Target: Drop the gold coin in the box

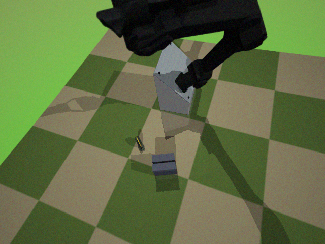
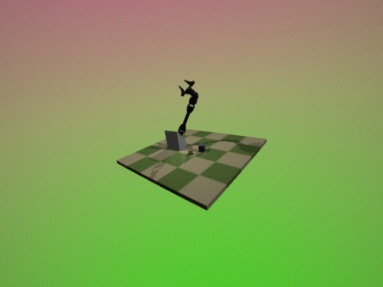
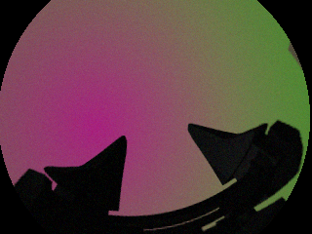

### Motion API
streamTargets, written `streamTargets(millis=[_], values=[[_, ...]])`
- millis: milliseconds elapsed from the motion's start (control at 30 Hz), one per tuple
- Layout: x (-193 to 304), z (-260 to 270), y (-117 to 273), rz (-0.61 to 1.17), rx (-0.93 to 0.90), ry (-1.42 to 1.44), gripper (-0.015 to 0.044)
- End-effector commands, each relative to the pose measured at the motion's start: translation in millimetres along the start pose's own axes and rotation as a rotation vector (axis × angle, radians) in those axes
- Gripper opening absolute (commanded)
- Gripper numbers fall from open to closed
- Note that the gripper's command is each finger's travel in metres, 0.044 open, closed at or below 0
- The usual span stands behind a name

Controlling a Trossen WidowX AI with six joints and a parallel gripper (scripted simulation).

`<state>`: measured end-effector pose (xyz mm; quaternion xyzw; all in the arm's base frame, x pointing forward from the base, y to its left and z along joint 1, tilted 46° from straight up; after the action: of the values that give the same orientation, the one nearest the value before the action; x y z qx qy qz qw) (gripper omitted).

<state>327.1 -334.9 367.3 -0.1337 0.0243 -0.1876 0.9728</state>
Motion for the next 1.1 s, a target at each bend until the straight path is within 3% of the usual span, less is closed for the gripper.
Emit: streamTargets(millis=[0,267,633,1067], values=[[1.3,-0.8,0.4,0.007,-0.002,0.015,0.0374],[58.7,-48.1,26.8,0.326,-0.13,0.658,0.0164],[109.8,-158.5,98.3,0.916,-0.414,1.482,0.0161],[64.7,-290.6,202.9,1.81,-0.825,1.972,0.0161]])
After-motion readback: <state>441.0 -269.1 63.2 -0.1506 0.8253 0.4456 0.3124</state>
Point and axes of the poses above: the point midway between the two fingers, 35 mm back from their tips, its own y axis back along the fingers, its own z axis across the jaws, x = y × z, the point moved 5 cm from there along y, back along the fingers, and after that the axes turned 14 degrees about -y, right-handed, at the moved point
